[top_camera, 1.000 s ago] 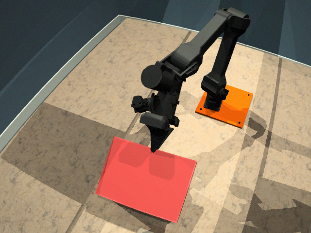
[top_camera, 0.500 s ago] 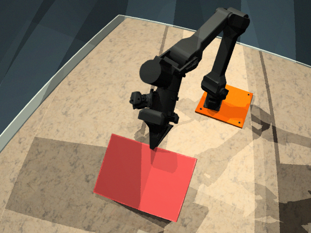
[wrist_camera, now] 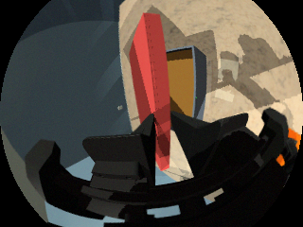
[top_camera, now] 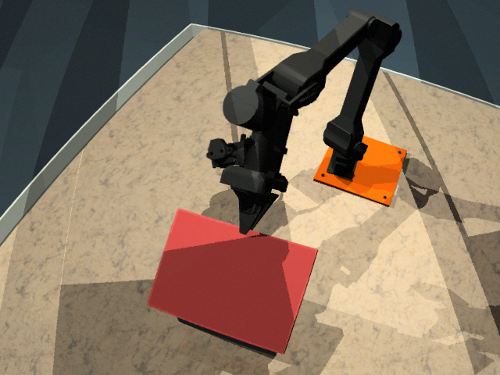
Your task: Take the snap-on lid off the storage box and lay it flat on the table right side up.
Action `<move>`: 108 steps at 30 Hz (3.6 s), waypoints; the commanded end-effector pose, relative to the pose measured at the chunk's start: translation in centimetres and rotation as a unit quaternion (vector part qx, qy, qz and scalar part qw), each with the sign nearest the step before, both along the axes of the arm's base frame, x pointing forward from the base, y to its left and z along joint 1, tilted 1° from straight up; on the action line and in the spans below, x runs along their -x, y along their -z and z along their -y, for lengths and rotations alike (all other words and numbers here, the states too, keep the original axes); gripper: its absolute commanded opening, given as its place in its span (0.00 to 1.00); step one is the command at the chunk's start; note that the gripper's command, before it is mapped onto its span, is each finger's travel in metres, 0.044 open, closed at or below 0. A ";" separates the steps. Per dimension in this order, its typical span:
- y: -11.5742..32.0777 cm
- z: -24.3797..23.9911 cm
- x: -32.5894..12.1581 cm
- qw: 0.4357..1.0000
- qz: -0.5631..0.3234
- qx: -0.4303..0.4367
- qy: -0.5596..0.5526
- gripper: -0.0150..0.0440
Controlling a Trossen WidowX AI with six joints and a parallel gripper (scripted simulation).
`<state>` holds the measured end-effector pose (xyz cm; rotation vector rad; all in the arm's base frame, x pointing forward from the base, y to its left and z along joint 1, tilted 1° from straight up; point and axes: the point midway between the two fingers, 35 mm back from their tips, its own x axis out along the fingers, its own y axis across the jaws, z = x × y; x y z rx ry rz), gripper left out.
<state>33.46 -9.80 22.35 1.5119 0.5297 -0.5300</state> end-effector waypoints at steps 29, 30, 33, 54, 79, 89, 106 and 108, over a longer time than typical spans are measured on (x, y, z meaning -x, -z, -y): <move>-4.6 0.1 0.0 1.000 0.005 0.001 0.003 0.25; -4.6 0.1 0.0 1.000 0.005 0.001 0.003 0.25; -3.9 0.5 0.1 1.000 0.005 0.001 0.003 0.25; -3.8 4.7 0.5 1.000 0.005 0.003 0.003 0.25; -3.8 9.7 0.9 1.000 0.004 0.005 0.003 0.25; -3.8 11.6 1.1 1.000 0.004 0.006 0.003 0.25; -3.8 15.0 1.4 1.000 0.004 0.008 0.003 0.25; -3.8 15.4 1.4 1.000 0.004 0.008 0.003 0.25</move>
